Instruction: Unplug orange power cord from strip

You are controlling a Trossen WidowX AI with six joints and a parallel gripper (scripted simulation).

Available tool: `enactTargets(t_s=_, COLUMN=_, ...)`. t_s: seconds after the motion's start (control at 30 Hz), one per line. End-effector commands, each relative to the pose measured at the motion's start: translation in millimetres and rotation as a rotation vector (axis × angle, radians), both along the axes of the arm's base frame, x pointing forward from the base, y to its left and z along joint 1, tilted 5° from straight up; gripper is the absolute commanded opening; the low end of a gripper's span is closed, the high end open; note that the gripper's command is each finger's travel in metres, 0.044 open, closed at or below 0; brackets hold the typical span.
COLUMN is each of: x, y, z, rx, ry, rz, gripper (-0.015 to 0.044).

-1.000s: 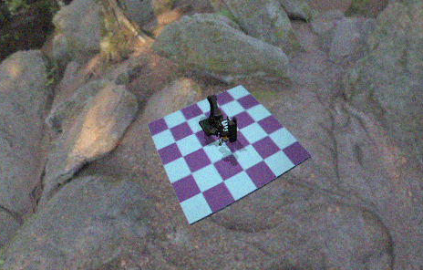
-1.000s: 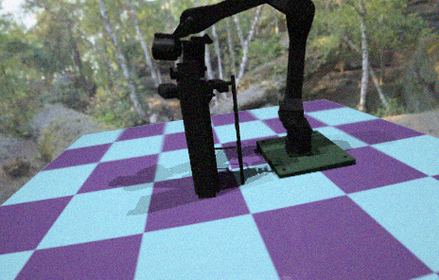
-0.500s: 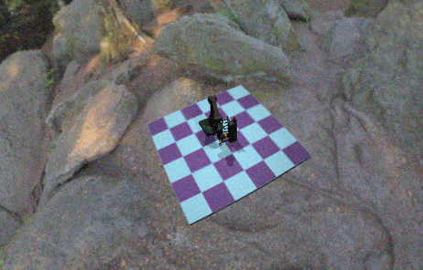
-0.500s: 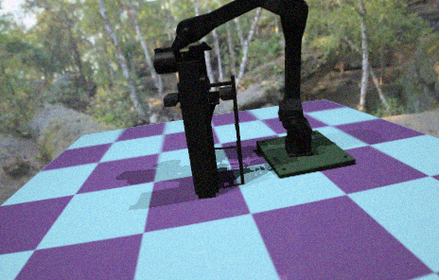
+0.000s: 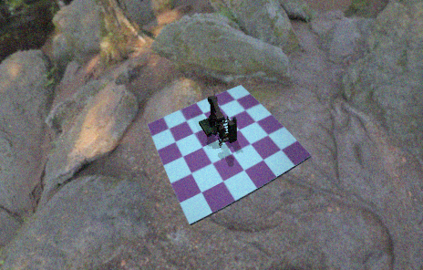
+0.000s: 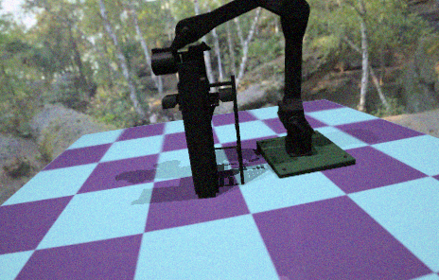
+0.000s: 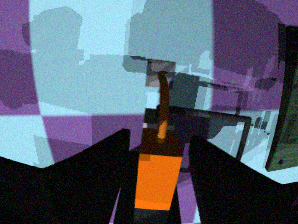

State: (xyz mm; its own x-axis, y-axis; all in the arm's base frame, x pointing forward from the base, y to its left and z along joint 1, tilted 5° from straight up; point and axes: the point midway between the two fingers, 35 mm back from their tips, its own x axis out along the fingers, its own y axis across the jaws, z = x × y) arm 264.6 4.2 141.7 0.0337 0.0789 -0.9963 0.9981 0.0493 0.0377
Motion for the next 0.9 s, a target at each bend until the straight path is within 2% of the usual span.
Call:
enactTargets(t_s=0.0, x=-1, y=7, z=0, rx=0.006, ry=0.002, rz=-0.004, gripper=0.016)
enactTargets(t_s=0.8, x=-2, y=23, z=-10, rx=0.007, ry=0.002, rz=-0.004, gripper=0.016)
enactTargets(t_s=0.87, x=-2, y=22, z=-8, rx=0.003, ry=0.0, rz=0.0, gripper=0.0107)
